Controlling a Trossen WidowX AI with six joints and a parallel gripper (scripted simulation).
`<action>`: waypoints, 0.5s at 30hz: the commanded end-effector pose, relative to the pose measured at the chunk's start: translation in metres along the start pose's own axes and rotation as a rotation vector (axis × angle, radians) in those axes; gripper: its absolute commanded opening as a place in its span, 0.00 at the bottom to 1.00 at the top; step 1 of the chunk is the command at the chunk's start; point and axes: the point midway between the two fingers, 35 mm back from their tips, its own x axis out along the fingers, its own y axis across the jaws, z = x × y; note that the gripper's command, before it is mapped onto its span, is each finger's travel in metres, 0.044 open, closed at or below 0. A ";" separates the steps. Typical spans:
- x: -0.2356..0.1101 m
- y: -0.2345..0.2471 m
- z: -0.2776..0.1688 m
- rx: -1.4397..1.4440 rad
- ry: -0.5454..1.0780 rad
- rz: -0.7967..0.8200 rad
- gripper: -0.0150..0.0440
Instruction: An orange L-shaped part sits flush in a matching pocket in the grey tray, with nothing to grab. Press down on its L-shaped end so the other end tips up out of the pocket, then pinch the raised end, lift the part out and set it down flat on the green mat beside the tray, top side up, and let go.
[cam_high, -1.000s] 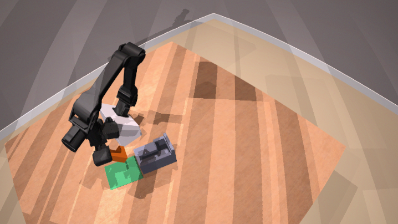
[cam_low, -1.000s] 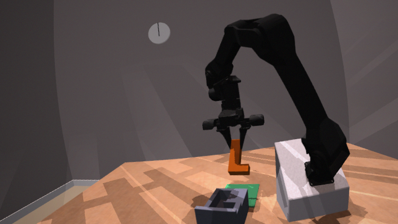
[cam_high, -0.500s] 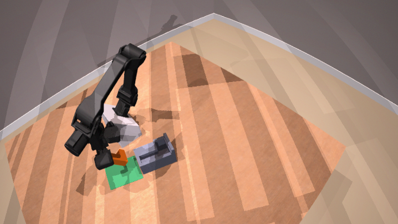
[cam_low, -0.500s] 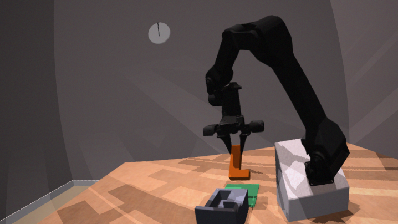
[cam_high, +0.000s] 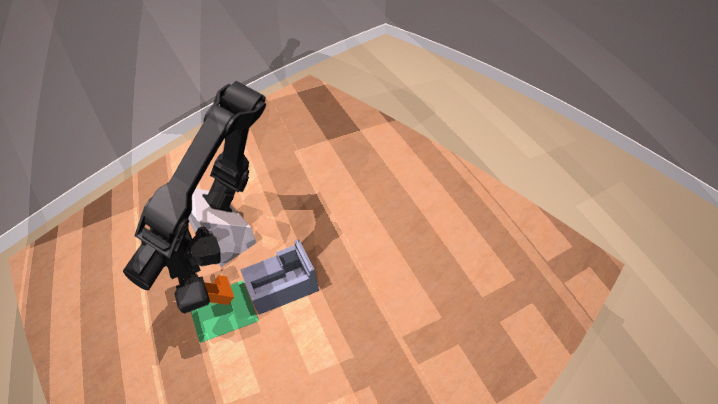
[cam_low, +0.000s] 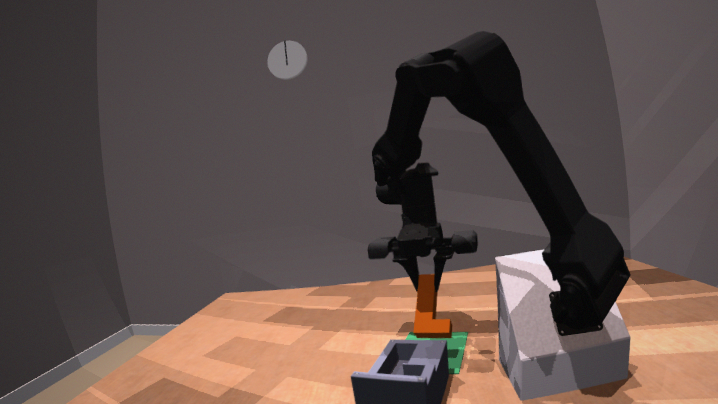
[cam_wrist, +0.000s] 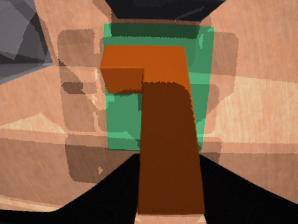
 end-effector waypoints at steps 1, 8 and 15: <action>0.008 0.002 0.002 0.007 -0.010 0.002 0.25; 0.019 0.002 0.002 0.007 -0.010 0.002 0.25; 0.031 0.002 0.002 0.007 -0.010 0.002 0.25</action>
